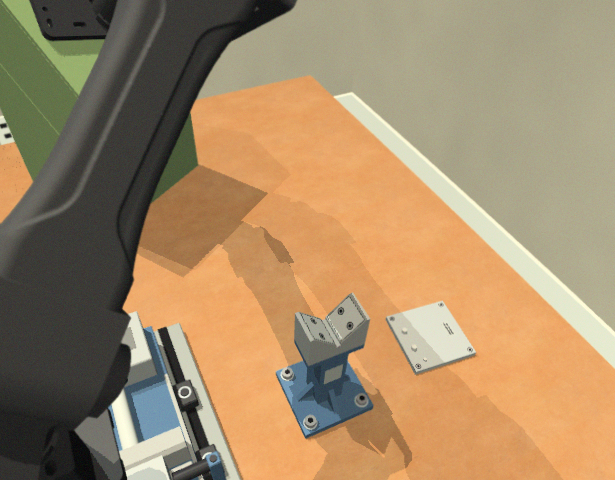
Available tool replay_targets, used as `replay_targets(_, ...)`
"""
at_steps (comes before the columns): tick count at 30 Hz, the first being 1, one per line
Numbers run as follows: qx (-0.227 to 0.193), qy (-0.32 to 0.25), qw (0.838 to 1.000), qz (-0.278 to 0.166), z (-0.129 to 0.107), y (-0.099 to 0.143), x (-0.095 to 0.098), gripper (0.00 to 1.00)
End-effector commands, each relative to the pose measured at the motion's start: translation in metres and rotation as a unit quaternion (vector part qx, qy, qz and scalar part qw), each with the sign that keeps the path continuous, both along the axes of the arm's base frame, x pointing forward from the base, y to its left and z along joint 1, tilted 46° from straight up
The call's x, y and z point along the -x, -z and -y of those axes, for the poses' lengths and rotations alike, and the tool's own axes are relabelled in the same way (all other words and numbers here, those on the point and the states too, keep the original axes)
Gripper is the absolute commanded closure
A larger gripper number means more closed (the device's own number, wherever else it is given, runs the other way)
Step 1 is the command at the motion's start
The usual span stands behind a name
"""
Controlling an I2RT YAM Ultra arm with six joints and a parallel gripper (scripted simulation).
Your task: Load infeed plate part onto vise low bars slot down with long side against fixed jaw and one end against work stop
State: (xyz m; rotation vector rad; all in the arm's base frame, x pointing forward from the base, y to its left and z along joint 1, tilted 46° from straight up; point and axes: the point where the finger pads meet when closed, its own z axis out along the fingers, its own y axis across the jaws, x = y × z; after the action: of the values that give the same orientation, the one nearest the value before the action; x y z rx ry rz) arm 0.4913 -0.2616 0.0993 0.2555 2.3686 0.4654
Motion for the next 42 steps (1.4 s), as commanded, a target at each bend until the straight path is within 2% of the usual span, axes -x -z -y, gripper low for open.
replay_targets(1,0.003,0.011,1.0,0.003,0.0128,-0.0036,0.0021,1.0)
replay_targets(30,0.006,0.011,1.0,0.006,0.013,-0.0081,0.0021,1.0)
replay_targets(37,0.003,0.01,1.0,0.003,0.0133,-0.0028,0.0022,1.0)
replay_targets(42,0.009,0.01,1.0,0.01,0.014,-0.0109,0.0015,1.0)
